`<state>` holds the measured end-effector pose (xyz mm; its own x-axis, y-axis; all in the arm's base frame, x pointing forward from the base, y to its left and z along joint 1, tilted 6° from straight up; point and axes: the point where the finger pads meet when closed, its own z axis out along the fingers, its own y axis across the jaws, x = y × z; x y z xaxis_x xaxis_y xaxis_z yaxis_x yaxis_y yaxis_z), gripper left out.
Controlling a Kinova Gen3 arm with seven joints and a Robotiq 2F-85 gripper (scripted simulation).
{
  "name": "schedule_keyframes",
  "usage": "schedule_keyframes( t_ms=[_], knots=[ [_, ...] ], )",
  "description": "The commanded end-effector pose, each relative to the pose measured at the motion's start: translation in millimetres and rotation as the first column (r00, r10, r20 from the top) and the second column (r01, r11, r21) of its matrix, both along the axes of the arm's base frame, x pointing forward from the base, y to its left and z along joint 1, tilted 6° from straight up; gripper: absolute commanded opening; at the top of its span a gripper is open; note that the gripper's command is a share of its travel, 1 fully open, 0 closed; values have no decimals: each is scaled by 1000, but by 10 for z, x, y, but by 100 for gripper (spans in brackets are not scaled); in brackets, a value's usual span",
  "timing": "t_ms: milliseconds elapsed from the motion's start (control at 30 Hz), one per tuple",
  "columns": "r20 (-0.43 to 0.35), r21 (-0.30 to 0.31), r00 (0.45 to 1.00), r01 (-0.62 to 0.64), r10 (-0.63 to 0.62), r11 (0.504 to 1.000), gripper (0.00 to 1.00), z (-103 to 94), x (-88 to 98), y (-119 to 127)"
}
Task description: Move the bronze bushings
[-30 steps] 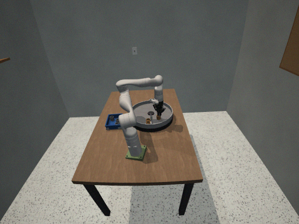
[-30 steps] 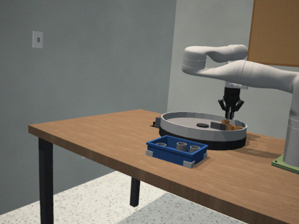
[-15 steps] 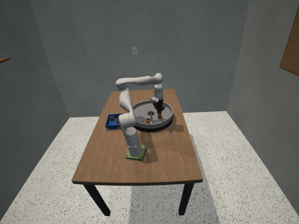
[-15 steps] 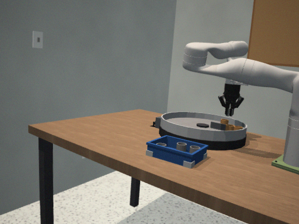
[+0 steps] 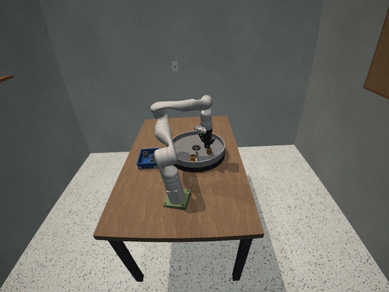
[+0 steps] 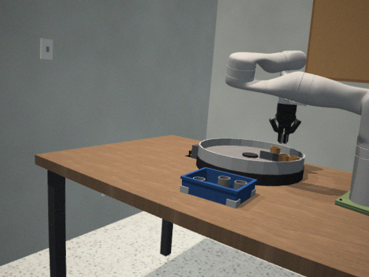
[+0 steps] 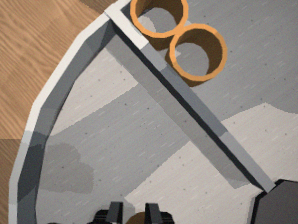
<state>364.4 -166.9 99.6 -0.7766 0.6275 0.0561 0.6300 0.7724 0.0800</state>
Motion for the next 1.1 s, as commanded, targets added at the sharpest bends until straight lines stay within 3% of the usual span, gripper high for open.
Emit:
schedule_keyframes(
  t_ms=[0, 333, 367, 500, 700, 767, 867, 1067],
  knots=[
    [-1, 4, 1000, 2, -2, 1000, 14, 23, -1, 4],
    [-1, 4, 1000, 2, -2, 1000, 14, 23, -1, 4],
    [-1, 4, 1000, 1, -1, 1000, 100, 24, 0, 3],
    [-1, 4, 1000, 0, 0, 1000, 100, 133, 3, -10],
    [-1, 3, 1000, 1, -1, 1000, 100, 629, -4, -65],
    [-1, 3, 1000, 1, -1, 1000, 100, 629, -4, -65],
    [-1, 3, 1000, 1, -1, 1000, 100, 846, -7, -88],
    [-1, 3, 1000, 1, -1, 1000, 100, 924, -8, -97]
  ],
)
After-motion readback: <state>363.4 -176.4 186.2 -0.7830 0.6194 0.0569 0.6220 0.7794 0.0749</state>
